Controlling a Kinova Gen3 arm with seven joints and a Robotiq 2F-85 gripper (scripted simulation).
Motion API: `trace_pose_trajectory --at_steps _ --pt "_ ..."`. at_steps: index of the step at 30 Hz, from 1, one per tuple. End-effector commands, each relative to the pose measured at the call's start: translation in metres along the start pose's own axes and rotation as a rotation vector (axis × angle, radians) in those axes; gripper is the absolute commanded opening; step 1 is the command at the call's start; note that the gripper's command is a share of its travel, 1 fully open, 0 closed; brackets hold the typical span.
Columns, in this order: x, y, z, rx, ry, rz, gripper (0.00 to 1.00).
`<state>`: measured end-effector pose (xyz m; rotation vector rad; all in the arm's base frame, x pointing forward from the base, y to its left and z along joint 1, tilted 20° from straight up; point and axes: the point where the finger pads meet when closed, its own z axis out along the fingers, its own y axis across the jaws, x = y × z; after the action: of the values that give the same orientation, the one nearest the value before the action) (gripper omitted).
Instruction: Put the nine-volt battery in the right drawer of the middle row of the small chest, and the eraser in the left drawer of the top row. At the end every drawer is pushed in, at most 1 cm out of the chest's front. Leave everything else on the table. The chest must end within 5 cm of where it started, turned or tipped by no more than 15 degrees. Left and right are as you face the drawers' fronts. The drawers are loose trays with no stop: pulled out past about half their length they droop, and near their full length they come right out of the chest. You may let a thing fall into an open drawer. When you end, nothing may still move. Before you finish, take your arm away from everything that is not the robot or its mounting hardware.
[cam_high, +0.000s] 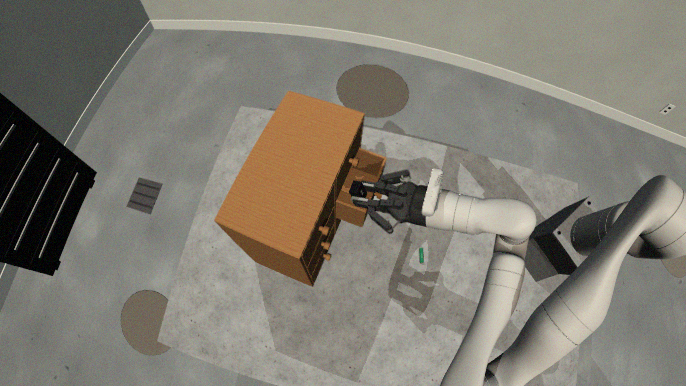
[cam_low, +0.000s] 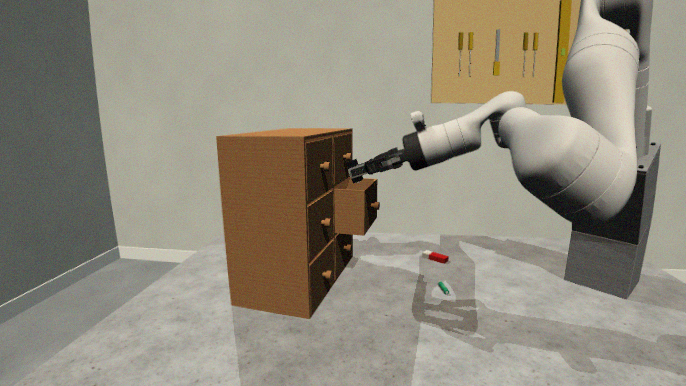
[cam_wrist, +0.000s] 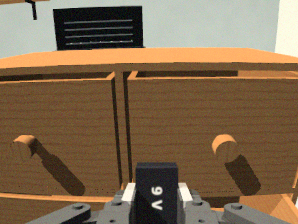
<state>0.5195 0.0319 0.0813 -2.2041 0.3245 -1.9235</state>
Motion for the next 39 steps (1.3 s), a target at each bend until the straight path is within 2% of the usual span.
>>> trace_pose_trajectory --at_steps 1,39 --pt "0.002 0.007 0.002 -0.008 0.003 -0.002 0.23" --pt "0.004 0.018 0.008 -0.008 0.003 -0.002 0.23"
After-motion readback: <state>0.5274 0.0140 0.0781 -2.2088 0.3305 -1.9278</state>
